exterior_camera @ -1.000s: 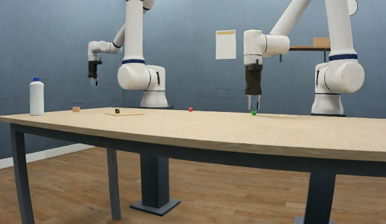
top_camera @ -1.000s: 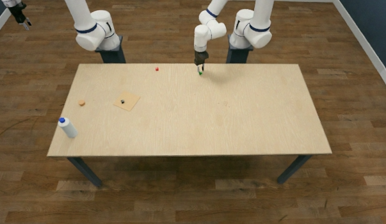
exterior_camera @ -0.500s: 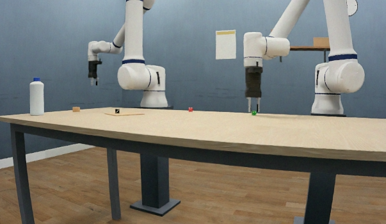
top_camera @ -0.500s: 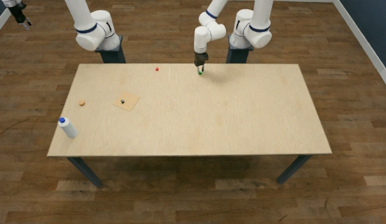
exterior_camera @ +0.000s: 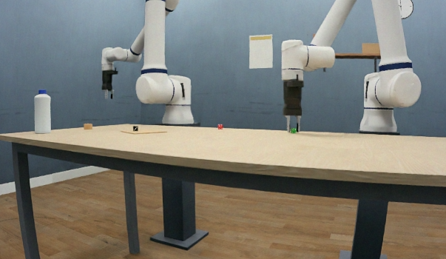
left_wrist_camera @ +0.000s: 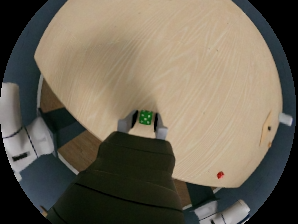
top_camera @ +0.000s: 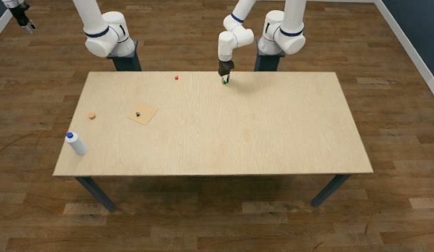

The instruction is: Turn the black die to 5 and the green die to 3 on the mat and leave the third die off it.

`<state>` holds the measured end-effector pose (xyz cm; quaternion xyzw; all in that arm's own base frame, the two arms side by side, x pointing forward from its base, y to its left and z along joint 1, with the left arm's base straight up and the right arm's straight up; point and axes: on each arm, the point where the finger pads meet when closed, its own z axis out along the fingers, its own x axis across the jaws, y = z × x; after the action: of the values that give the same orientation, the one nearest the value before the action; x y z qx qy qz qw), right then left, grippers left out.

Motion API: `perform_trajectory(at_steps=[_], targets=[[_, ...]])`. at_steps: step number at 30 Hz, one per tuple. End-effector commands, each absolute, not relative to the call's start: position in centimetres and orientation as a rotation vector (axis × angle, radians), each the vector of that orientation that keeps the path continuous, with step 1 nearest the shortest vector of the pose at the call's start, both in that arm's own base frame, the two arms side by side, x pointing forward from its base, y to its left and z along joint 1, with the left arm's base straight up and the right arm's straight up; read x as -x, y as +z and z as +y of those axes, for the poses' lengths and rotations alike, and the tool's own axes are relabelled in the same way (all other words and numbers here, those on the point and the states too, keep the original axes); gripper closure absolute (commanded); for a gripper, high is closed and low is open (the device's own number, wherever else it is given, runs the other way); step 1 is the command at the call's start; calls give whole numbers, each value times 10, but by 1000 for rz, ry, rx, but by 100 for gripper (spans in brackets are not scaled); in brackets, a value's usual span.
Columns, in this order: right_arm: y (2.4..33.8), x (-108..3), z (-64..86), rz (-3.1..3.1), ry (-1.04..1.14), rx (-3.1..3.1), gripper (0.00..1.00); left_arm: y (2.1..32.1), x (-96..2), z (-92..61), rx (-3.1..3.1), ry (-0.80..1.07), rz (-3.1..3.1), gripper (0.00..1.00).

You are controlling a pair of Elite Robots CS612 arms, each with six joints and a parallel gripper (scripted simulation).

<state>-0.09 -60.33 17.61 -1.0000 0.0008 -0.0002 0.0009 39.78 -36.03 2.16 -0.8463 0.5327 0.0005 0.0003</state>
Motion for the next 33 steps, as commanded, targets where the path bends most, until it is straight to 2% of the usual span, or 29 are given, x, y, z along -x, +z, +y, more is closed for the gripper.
perform_trajectory(at_steps=[1, 16, 17, 33], targets=[[177, 1, -604, 3, 0, 3141, 0, 21, -398, -361, 2659, 0, 1674, 30], [177, 1, -604, 3, 0, 3141, 0, 21, -398, -361, 2659, 0, 1674, 30], [177, 1, -604, 3, 0, 3141, 0, 21, -398, -361, 2659, 0, 1674, 60], [177, 1, -604, 3, 0, 3141, 0, 21, -398, -361, 2659, 0, 1674, 60]])
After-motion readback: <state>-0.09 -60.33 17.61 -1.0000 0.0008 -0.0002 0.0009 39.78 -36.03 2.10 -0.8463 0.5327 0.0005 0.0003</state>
